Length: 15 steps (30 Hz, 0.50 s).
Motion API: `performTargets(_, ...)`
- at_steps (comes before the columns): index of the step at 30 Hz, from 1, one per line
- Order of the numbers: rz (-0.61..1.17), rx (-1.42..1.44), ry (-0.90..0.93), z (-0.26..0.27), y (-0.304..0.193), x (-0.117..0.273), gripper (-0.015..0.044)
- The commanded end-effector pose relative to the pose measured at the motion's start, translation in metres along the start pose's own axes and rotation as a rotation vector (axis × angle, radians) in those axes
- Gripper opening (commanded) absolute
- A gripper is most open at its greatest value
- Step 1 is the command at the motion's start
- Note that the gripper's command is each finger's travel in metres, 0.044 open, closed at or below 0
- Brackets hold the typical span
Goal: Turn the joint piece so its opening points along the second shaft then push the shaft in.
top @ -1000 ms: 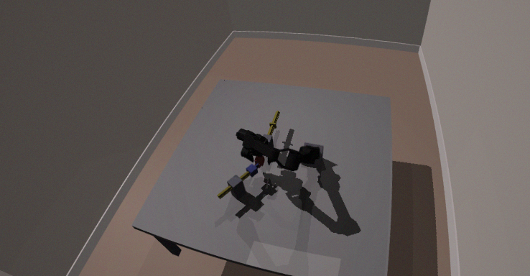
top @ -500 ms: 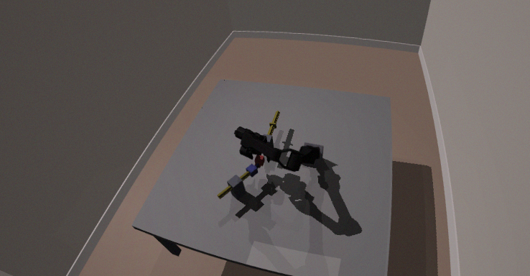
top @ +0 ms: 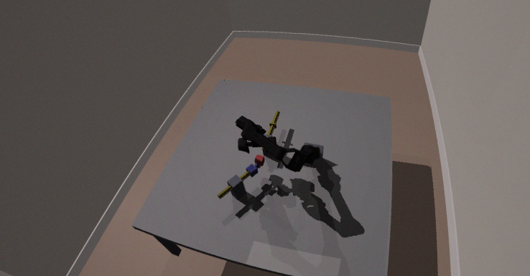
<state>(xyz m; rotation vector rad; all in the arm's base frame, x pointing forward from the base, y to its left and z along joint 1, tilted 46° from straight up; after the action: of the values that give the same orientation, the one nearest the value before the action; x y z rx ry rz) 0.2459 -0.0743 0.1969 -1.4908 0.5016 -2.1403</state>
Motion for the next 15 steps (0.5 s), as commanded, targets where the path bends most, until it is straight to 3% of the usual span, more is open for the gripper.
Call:
performTargets(1, -0.048, 0.128, 0.043, -0.001, 0.001, 0.025, 0.0440)
performTargets(15, -0.147, 0.443, 0.104, -0.009, 0.001, 0.076, 0.0440)
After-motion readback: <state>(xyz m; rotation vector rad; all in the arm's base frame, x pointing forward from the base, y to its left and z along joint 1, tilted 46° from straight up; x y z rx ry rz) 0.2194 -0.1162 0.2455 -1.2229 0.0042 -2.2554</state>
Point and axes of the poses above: the point midway between the two fingers, 35 mm back from their tips, its own x axis back along the fingers, its own z axis across the jaws, y = z × x, the point moved 3 cm from there along x, back along the fingers, and after that the axes turned 1 degree about x, right-handed, at the moved point
